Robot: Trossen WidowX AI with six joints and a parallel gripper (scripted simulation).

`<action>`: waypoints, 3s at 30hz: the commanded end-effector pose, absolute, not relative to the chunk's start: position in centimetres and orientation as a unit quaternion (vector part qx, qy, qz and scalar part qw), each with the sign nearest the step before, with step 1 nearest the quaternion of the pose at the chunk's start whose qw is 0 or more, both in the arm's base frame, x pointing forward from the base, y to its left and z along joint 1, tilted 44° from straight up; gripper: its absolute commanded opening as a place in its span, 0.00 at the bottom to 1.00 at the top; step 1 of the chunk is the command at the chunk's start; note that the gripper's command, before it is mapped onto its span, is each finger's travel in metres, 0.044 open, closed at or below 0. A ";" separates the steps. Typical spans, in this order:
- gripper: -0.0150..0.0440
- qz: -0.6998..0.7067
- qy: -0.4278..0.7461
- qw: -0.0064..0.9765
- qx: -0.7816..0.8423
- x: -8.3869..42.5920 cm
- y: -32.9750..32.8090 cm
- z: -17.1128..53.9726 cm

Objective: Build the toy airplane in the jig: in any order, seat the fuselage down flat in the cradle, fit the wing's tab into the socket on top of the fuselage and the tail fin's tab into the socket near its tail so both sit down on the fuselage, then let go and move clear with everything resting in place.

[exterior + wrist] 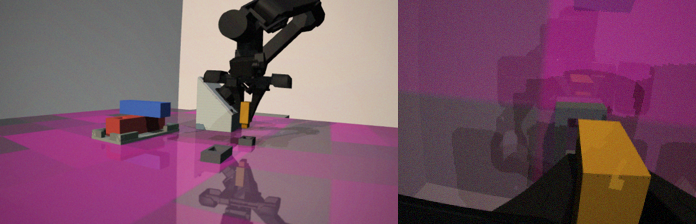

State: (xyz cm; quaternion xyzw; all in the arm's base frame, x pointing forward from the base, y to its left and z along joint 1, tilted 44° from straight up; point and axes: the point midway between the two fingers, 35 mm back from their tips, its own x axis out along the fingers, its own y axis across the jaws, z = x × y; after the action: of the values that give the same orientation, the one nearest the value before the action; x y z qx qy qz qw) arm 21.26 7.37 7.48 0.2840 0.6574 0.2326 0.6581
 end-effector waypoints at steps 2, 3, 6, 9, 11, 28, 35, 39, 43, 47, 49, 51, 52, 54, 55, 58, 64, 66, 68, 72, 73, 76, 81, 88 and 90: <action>0.25 0.231 0.655 0.662 0.280 21.6 6.2 8.6; 0.25 0.231 0.656 0.662 0.280 21.6 6.0 8.8; 0.25 0.232 0.656 0.662 0.279 21.6 5.4 9.4; 0.25 0.233 0.656 0.662 0.279 21.5 4.7 10.1; 0.25 0.234 0.655 0.662 0.278 21.5 4.3 10.5; 0.25 0.246 0.652 0.660 0.281 20.5 1.1 14.6; 0.25 0.246 0.652 0.660 0.281 21.1 0.4 14.3; 0.25 0.244 0.652 0.660 0.281 21.9 -0.3 13.8; 0.25 0.239 0.655 0.660 0.281 22.4 -1.0 13.2; 0.25 0.232 0.657 0.660 0.280 23.0 -1.8 12.5; 0.25 0.228 0.659 0.660 0.280 23.2 -2.2 12.2; 0.25 0.225 0.660 0.659 0.281 23.5 -2.6 11.8; 0.25 0.224 0.661 0.658 0.283 23.6 -2.7 11.6; 0.25 0.221 0.662 0.657 0.287 23.9 -3.0 11.2; 0.25 0.220 0.662 0.656 0.288 24.0 -3.2 11.0; 0.25 0.216 0.664 0.653 0.294 24.4 -3.7 10.4; 0.25 0.214 0.664 0.652 0.297 25.2 -4.7 9.4; 0.25 0.214 0.664 0.652 0.296 25.5 -5.0 9.0; 0.25 0.215 0.664 0.652 0.296 25.8 -5.4 8.6; 0.25 0.215 0.663 0.653 0.296 26.3 -6.1 7.8; 0.25 0.215 0.663 0.653 0.296 26.4 -6.3 7.6; 0.25 0.216 0.663 0.653 0.296 26.8 -6.8 7.0; 0.25 0.216 0.663 0.653 0.295 27.3 -7.7 6.0; 0.25 0.217 0.662 0.654 0.295 28.0 -8.9 4.4; 0.25 0.218 0.662 0.654 0.295 28.2 -9.2 3.9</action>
State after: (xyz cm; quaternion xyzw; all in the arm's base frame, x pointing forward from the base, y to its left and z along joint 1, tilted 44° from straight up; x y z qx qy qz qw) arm 27.78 -8.51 4.61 0.2990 0.6628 0.2175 0.6511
